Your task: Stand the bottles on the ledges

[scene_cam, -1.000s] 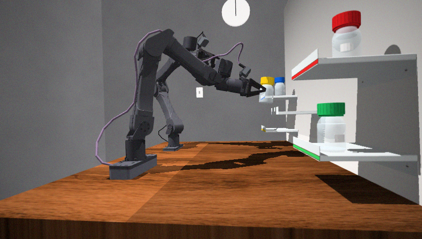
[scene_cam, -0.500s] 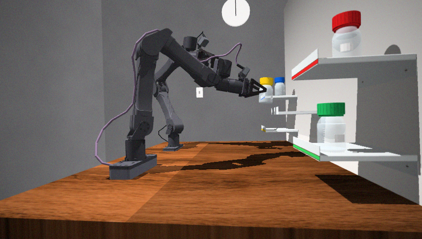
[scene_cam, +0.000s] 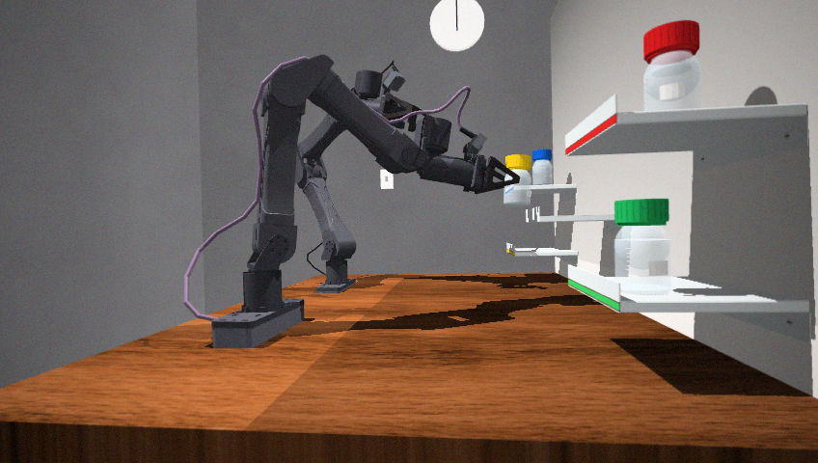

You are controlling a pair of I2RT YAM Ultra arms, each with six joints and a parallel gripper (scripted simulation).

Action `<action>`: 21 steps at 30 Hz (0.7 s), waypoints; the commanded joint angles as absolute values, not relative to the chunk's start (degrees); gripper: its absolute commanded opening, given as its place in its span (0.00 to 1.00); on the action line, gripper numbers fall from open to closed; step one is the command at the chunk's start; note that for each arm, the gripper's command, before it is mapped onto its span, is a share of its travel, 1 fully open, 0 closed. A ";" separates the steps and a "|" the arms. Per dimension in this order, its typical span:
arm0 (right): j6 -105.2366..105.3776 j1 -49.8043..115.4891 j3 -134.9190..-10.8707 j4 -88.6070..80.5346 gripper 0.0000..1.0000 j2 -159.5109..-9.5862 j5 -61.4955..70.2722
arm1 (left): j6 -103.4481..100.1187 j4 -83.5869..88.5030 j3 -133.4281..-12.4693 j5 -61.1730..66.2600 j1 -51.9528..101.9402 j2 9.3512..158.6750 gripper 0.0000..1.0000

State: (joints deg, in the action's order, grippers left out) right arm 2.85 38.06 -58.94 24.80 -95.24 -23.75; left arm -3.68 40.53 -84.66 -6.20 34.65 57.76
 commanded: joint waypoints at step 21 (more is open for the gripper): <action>2.21 37.59 -64.19 24.25 0.50 -93.35 -22.05 | -3.69 41.40 -85.13 -5.79 33.90 56.87 1.00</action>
State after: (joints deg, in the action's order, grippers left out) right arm 2.61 38.06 -61.12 22.13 -93.51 -23.09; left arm -3.68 40.53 -84.66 -6.20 34.65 57.76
